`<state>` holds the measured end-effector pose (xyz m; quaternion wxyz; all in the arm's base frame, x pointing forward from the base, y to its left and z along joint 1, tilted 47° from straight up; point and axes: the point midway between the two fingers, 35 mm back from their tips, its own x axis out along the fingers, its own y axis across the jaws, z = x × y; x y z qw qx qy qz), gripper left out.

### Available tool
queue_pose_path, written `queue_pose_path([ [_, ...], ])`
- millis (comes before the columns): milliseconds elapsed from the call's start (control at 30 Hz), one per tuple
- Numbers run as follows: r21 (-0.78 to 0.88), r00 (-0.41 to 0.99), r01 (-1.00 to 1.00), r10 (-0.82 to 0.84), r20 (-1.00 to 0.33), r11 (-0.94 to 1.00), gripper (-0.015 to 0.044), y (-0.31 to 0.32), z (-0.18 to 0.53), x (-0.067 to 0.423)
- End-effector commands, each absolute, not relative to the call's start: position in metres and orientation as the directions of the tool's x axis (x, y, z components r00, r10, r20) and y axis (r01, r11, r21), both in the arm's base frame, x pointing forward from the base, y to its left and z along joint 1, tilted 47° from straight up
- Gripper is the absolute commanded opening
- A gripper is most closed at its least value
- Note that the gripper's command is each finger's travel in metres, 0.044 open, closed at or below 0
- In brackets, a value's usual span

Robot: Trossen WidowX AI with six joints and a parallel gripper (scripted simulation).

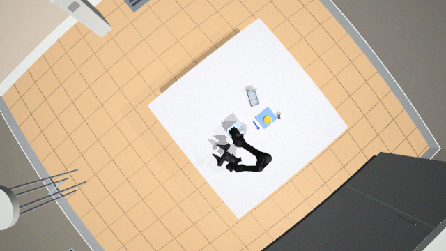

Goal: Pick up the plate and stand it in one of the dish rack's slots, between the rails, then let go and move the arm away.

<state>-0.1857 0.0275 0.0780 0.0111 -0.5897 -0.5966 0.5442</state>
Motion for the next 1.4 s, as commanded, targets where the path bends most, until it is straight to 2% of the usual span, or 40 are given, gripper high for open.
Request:
queue_pose_path([
  [0,-0.663,-0.361,0.698,0.666,-0.652,-0.271,0.04,0.01,0.083,-0.194],
  [400,-0.669,-0.521,0.715,0.484,-0.703,-0.202,0.04,-0.047,0.102,-0.209],
  [800,-0.685,-0.656,0.723,0.226,-0.72,-0.082,0.04,-0.113,0.135,-0.207],
  [1367,-0.727,-0.703,0.681,-0.203,-0.682,0.086,0.04,-0.2,0.192,-0.168],
])
